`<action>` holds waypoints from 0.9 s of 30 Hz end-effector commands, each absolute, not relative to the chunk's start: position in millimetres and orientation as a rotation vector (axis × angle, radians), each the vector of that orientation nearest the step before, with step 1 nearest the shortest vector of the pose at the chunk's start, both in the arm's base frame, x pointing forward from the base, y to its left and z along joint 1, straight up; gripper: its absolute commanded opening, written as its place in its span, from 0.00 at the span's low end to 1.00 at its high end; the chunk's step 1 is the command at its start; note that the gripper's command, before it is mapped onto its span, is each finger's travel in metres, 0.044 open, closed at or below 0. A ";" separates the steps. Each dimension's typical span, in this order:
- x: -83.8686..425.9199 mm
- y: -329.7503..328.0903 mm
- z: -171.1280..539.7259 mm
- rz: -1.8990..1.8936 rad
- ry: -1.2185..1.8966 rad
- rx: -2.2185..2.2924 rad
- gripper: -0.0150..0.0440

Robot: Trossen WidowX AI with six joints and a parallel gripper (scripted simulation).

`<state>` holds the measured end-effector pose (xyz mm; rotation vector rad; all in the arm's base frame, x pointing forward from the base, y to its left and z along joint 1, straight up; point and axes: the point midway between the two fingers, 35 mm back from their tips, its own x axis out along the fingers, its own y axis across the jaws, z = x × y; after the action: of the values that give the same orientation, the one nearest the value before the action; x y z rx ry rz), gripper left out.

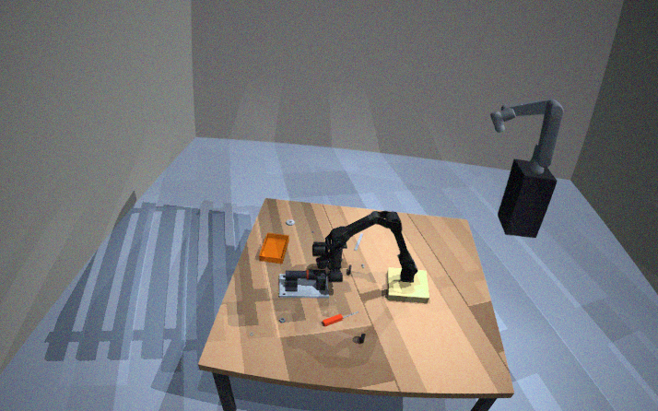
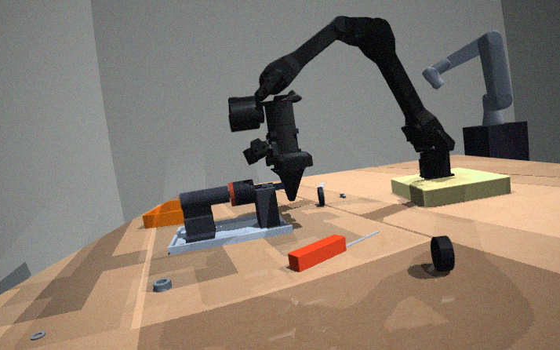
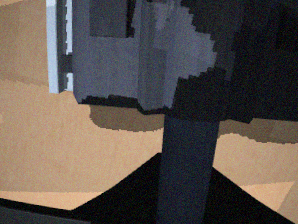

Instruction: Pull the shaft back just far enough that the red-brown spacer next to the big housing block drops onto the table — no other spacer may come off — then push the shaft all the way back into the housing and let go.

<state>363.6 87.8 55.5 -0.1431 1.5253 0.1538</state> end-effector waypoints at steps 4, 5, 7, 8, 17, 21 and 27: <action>361.8 87.4 55.4 0.151 1.529 -0.143 0.25; 361.8 87.4 55.4 0.151 1.529 -0.143 0.25; 361.6 87.4 55.4 0.151 1.529 -0.143 0.25; 361.5 87.4 55.4 0.151 1.529 -0.143 0.25; 360.7 87.2 55.4 0.151 1.529 -0.143 0.25; 360.3 87.1 55.3 0.151 1.529 -0.143 0.25; 359.8 87.0 55.3 0.151 1.529 -0.143 0.25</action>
<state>361.1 87.4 55.4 -0.1432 1.5256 0.1539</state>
